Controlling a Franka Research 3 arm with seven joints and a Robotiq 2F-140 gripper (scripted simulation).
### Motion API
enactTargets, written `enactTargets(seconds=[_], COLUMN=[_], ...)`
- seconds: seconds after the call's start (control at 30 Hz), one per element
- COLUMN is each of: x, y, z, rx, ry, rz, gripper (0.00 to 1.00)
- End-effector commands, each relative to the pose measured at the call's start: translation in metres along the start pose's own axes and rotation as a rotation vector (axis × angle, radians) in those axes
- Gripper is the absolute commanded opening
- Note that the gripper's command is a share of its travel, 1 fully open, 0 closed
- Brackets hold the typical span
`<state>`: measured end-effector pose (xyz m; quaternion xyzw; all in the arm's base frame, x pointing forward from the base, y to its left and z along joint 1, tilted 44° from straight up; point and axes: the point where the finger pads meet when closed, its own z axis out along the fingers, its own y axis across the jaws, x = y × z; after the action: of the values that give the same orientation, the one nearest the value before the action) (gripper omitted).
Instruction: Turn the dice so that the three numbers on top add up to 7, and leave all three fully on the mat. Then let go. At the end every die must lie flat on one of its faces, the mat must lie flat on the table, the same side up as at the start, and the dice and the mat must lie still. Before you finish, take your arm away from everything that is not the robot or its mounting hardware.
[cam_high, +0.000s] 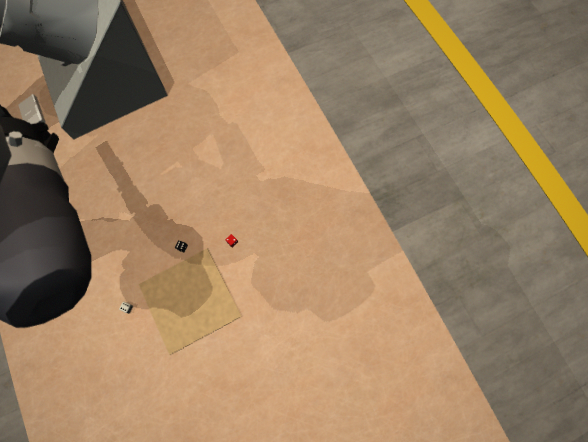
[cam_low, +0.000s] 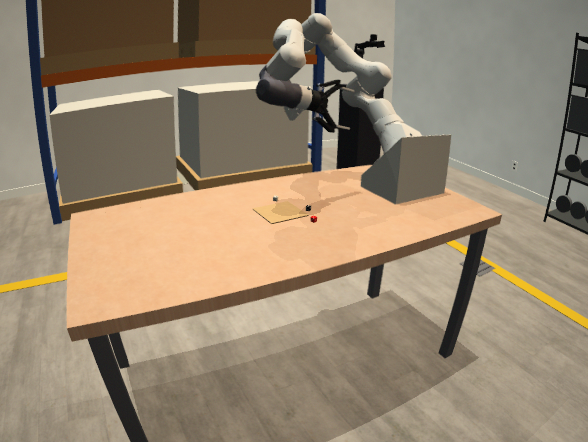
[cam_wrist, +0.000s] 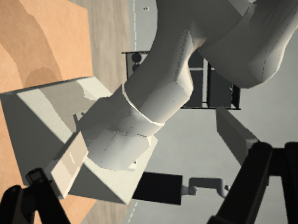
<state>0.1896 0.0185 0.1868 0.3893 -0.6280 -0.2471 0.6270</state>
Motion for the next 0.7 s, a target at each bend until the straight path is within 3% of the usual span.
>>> enactTargets(seconds=[0.0,0.03,0.07,0.13,0.23,0.27,0.53,0.57,0.67], x=[0.008,0.008,0.014,0.019,0.021,0.029,0.050,0.051,0.060], y=[-0.051,-0.051,-0.067,-0.081,-0.085,-0.103,-0.148,-0.150,-0.167], z=[-0.006,-0.006,-0.011,-0.016,-0.017,-0.026,-0.056,-0.057,-0.074], rx=[0.161,0.161,0.220,0.273,0.287,0.360,0.560,0.565,0.654], ry=[-0.008,-0.008,0.001,0.011,0.014,0.030,0.091,0.093,0.128], rz=[-0.045,-0.045,-0.052,-0.059,-0.061,-0.074,-0.120,-0.122,-0.148], gripper=[1.00,1.00,1.00,1.00,1.00,1.00,1.00,1.00,1.00])
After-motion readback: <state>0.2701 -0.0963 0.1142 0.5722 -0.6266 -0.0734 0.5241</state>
